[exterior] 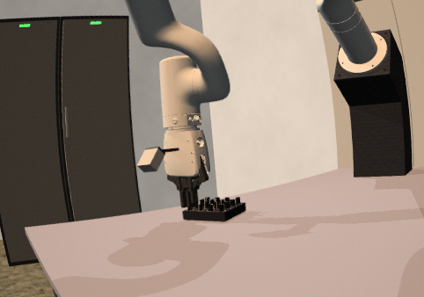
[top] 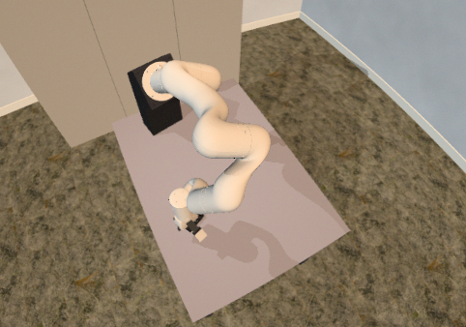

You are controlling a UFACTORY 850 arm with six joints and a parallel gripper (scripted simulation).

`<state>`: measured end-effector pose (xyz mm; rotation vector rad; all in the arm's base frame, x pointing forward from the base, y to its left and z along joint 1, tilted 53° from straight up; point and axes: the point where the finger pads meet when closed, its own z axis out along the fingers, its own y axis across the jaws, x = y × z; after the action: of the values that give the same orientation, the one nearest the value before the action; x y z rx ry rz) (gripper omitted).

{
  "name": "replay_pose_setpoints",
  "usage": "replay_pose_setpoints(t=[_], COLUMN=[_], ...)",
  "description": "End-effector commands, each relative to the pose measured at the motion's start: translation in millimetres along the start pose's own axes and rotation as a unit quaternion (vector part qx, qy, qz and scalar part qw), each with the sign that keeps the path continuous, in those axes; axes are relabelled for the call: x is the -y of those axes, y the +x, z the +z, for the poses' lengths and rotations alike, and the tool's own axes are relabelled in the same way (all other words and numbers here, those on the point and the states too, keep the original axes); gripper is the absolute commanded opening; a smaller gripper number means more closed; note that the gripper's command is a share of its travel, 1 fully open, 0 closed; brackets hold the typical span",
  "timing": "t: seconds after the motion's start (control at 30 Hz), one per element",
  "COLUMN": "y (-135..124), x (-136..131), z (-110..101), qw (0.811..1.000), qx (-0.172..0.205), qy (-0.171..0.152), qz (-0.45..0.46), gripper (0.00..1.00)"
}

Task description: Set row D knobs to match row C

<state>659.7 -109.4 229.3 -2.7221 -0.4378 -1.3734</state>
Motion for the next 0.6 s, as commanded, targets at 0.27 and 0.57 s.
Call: replay_pose_setpoints(t=[0.27, 0.57], y=[0.4, 0.4], x=[-0.3, -0.3], z=[-0.3, -0.3], qw=[0.996, 0.981], qx=[0.000, 0.000], qy=[0.001, 0.000], qz=[0.087, 0.193], gripper=[0.08, 0.08])
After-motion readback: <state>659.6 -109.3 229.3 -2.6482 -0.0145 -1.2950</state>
